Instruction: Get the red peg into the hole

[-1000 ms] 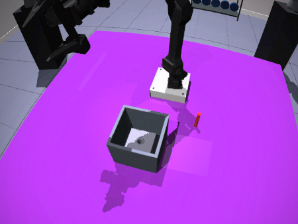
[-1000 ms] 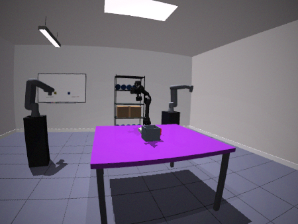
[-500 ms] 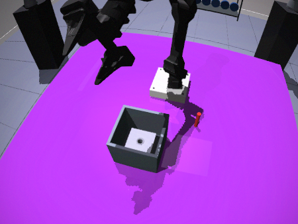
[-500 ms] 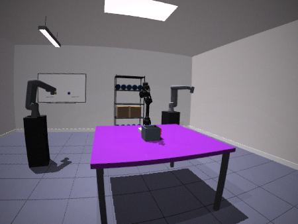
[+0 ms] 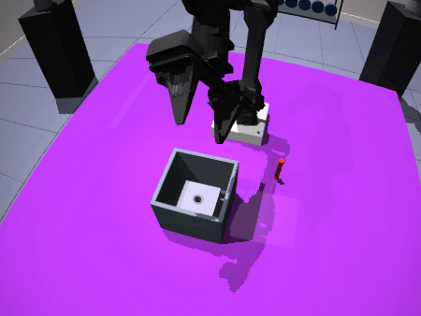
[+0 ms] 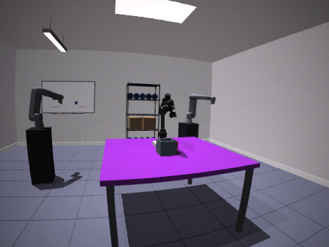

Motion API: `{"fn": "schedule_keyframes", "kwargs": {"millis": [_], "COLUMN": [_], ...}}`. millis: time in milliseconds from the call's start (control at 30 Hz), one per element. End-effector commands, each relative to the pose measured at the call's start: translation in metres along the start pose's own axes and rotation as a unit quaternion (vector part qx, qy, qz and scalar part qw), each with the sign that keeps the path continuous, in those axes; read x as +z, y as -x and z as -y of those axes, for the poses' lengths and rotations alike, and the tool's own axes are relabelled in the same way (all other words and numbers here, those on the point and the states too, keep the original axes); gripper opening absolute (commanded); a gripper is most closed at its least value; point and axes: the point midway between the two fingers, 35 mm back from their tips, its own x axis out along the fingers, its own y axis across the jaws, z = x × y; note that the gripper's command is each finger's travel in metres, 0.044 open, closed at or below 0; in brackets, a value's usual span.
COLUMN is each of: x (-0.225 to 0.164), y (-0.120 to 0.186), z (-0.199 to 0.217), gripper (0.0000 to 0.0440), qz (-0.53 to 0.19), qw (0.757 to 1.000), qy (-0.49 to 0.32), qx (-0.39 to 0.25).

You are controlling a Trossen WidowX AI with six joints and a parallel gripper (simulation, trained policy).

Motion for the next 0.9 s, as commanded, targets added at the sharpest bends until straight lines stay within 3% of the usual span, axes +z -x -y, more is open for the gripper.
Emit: {"fn": "schedule_keyframes", "kwargs": {"millis": [0,433,867], "x": [-0.014,-0.052,-0.069], "y": [-0.004,-0.006,0.009], "z": [0.028,0.118,0.212], "gripper": [0.044,0.0439,0.0438], "qz": [-0.01,-0.038,-0.035], "qw": [0.999,0.982,0.938], "qy": [-0.009,-0.003,0.033], "qx": [-0.042,-0.187,-0.344]}}
